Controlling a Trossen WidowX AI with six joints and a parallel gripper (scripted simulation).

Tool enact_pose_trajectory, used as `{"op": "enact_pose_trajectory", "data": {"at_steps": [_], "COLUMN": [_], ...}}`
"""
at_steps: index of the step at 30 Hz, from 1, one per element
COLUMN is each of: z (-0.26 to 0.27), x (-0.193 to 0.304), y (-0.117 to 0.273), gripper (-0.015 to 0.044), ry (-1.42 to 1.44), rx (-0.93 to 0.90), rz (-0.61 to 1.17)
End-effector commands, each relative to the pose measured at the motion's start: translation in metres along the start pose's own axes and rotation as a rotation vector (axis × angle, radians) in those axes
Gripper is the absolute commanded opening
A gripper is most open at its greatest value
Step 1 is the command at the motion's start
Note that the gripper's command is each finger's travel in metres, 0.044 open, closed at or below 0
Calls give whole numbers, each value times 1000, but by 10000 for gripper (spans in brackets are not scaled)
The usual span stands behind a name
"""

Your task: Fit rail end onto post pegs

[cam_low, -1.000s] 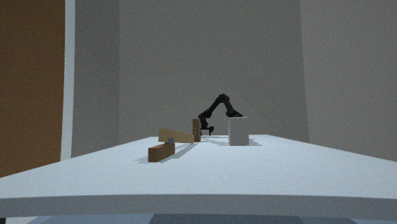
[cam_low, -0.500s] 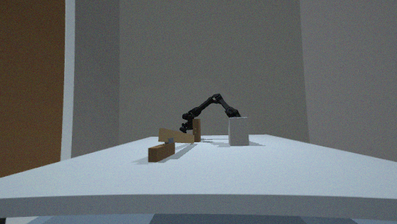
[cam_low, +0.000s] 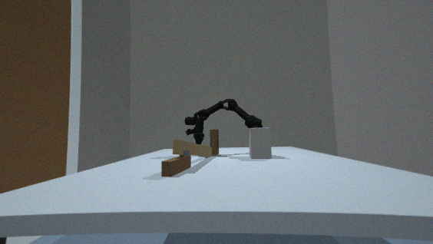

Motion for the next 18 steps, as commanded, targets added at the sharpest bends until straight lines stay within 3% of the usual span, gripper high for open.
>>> {"op": "enact_pose_trajectory", "data": {"at_steps": [1,8,18], "z": [66,158,158], "x": [-14,-9,-9], "y": [15,42,42], "gripper": [440,440,440], "ry": [417,1075,1084], "rx": [-40,-52,-52], "rz": [27,90,91]}}
Point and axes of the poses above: the point midway between the two fingers, 35 mm back from their tips, its own y axis back along the fingers, its own z axis across the jaws, x = y × z, the point moved 8 cm from there along y, back along the fingers, and after that the axes turned 9 degrees about y, right-handed, at the moved point
